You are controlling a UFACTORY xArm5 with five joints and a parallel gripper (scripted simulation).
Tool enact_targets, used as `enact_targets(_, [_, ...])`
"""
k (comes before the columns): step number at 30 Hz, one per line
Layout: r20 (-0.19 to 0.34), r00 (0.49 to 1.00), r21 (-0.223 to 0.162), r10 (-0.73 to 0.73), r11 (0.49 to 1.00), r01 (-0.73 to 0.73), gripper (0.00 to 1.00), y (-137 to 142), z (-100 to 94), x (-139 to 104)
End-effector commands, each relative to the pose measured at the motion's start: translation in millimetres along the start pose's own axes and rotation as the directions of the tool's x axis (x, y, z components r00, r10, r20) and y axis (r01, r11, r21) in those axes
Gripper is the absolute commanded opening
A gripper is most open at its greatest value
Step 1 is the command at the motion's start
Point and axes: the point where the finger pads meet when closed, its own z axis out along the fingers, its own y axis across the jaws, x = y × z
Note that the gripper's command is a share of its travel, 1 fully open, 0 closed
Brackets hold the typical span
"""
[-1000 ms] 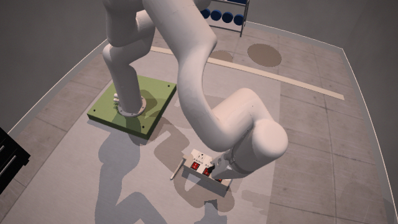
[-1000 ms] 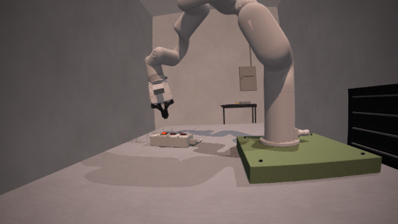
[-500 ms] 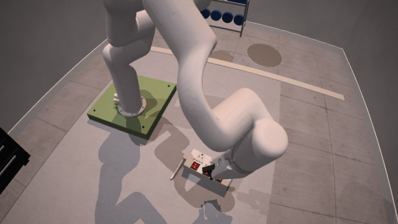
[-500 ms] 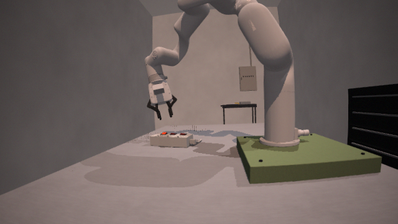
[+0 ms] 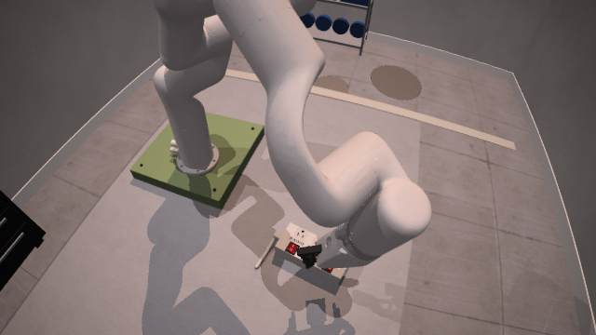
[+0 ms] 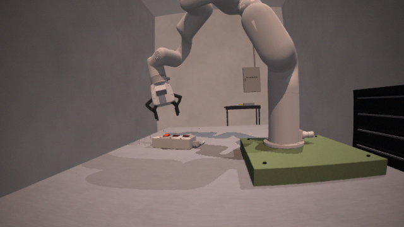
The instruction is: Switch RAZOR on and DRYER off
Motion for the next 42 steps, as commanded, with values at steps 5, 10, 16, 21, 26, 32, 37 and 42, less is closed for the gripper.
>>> enact_targets(5, [0.003,1.0,-0.003,0.0,1.0,0.0,1.0,1,-1.8,-1])
enact_targets(10, [-0.023,0.998,0.021,-0.05,0.998,0.051,1.0,3,-1.7,3])
enact_targets(16, [-0.205,0.927,0.111,-0.316,0.933,0.342,1.0,15,-3.7,26])
enact_targets(21, [-0.312,0.847,0.121,-0.43,0.866,0.485,1.0,19,-6.6,40])
enact_targets(26, [-0.374,0.79,0.115,-0.486,0.821,0.559,1.0,21,-8.8,48])
enact_targets(32, [-0.386,0.778,0.113,-0.496,0.812,0.573,1.0,21,-9.3,50])
enact_targets(37, [-0.386,0.778,0.113,-0.496,0.812,0.573,1.0,21,-9.3,50])
enact_targets(42, [-0.386,0.778,0.113,-0.496,0.812,0.573,1.0,21,-9.3,50])
